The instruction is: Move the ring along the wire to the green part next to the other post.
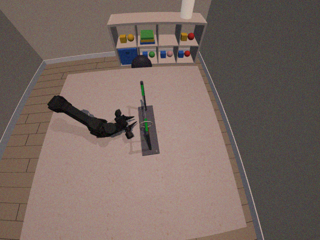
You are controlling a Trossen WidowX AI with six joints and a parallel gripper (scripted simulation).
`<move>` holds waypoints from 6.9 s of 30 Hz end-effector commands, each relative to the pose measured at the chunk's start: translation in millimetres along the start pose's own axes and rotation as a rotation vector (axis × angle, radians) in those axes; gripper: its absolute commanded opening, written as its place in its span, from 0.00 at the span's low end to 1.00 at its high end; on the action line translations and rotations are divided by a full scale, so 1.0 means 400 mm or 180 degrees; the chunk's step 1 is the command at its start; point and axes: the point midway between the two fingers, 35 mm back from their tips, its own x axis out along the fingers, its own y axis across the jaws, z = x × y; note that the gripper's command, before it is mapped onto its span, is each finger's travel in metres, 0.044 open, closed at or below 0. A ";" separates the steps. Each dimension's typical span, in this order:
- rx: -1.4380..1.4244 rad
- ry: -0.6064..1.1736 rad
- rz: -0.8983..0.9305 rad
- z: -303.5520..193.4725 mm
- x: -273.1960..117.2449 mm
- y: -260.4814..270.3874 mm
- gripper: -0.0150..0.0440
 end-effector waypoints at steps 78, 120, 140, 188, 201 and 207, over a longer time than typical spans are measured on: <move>-0.0730 -0.0623 -0.1476 0.216 0.029 -0.298 0.53; -0.0742 -0.0627 -0.1468 0.218 0.066 -0.310 0.00; -0.0746 -0.0630 -0.1480 0.264 0.051 -0.294 0.00; -0.0707 -0.0631 -0.1475 0.249 0.094 -0.215 0.00; -0.0645 -0.0646 -0.1496 0.243 0.111 -0.182 0.00; -0.0617 -0.0653 -0.1506 0.241 0.119 -0.167 0.00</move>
